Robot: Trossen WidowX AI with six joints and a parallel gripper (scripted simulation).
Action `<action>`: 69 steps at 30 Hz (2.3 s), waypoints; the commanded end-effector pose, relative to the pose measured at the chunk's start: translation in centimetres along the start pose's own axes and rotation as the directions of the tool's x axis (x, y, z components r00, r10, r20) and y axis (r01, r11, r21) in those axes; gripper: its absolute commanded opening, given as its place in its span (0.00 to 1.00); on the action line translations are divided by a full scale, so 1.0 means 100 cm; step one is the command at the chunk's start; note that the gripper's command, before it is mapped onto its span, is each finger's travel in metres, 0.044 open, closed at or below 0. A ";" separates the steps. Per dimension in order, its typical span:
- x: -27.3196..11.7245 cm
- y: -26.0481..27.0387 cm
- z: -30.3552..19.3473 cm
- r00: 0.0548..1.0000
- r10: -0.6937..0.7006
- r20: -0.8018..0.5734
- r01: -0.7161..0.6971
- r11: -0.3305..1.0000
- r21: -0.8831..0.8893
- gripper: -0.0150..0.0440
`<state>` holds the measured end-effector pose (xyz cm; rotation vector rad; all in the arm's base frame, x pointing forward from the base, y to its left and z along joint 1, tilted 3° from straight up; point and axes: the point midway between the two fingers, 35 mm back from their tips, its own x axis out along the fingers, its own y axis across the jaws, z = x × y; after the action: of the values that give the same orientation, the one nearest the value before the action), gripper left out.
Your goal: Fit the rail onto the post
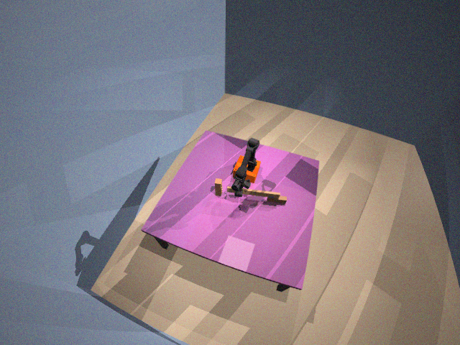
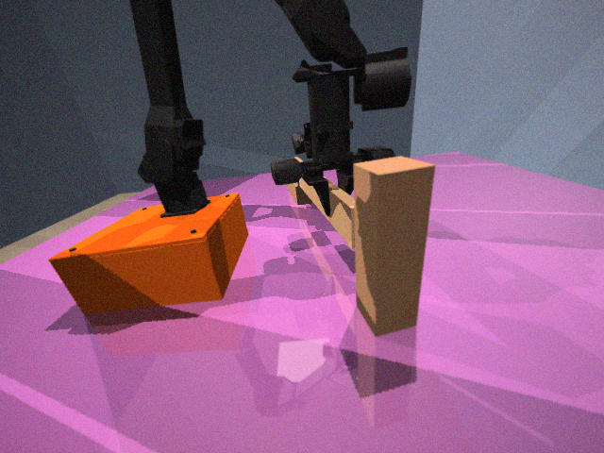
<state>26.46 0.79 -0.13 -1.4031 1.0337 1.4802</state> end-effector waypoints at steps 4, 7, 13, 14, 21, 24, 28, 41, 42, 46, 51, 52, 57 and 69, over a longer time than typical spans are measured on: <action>-0.001 -0.003 -0.003 1.000 -0.009 -0.004 0.009 1.000 -0.003 0.25; -0.002 -0.003 -0.004 1.000 -0.009 -0.004 0.009 1.000 -0.003 0.25; -0.002 -0.003 -0.006 1.000 -0.009 -0.004 0.009 1.000 -0.003 0.25; -0.002 -0.003 -0.007 1.000 -0.009 -0.004 0.009 1.000 -0.003 0.25; -0.003 -0.003 -0.009 1.000 -0.009 -0.004 0.009 1.000 -0.003 0.25; -0.002 -0.002 -0.010 1.000 -0.009 -0.004 0.009 1.000 -0.003 0.25; -0.002 -0.002 -0.011 1.000 -0.009 -0.004 0.009 1.000 -0.003 0.25; -0.002 -0.002 -0.015 1.000 -0.009 -0.005 0.009 1.000 -0.003 0.25; -0.002 -0.002 -0.015 1.000 -0.009 -0.005 0.009 1.000 -0.003 0.25; -0.002 -0.002 -0.017 1.000 -0.009 -0.005 0.009 1.000 -0.003 0.25; -0.002 -0.002 -0.018 1.000 -0.009 -0.005 0.009 1.000 -0.003 0.25; -0.002 -0.002 -0.019 1.000 -0.009 -0.005 0.009 1.000 -0.003 0.25; -0.003 -0.002 -0.020 1.000 -0.009 -0.005 0.009 1.000 -0.003 0.25; -0.002 -0.002 -0.024 1.000 -0.009 -0.006 0.009 1.000 -0.003 0.25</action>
<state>27.14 -1.27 -0.15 -1.4059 1.0343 1.4774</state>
